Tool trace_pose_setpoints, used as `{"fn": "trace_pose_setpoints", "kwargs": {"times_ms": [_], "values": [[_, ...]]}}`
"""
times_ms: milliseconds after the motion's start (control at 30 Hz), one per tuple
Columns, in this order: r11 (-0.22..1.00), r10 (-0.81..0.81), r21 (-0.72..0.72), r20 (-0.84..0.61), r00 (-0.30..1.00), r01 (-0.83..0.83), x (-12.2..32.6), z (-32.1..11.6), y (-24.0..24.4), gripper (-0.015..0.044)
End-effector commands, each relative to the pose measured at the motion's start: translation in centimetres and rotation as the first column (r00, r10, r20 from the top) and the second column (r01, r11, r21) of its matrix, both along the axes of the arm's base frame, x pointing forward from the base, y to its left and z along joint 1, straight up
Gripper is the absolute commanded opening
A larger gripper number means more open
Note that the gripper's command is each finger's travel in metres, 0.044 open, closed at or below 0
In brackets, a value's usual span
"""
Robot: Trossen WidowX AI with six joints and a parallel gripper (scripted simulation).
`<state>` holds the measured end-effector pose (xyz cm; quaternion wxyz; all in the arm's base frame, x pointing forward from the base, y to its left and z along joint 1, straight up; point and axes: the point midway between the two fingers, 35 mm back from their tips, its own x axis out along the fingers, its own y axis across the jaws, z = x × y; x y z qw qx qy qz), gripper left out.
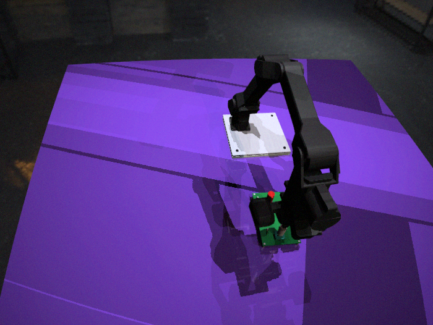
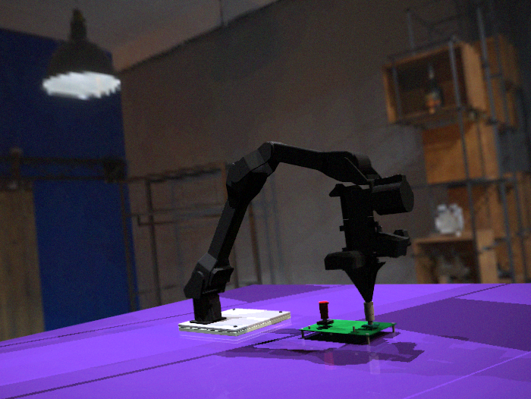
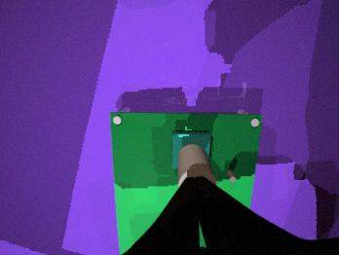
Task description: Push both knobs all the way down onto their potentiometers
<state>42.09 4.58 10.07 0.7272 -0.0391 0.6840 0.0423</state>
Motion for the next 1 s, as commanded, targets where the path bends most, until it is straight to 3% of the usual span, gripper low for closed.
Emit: {"fn": "trace_pose_setpoints", "kwargs": {"times_ms": [0, 433, 733, 967], "values": [[1.000, -0.001, -0.007, -0.009, 1.000, 0.001, 0.1, 0.0, -0.1, 0.0000], [1.000, -0.001, -0.007, -0.009, 1.000, 0.001, 0.0, 1.9, -0.1, 0.0000], [1.000, -0.001, -0.002, -0.018, 1.000, 0.001, -0.3, 1.3, 0.0, 0.0236], [1.000, -0.010, -0.003, -0.018, 1.000, 0.010, -7.0, 3.4, -0.5, 0.0420]]}}
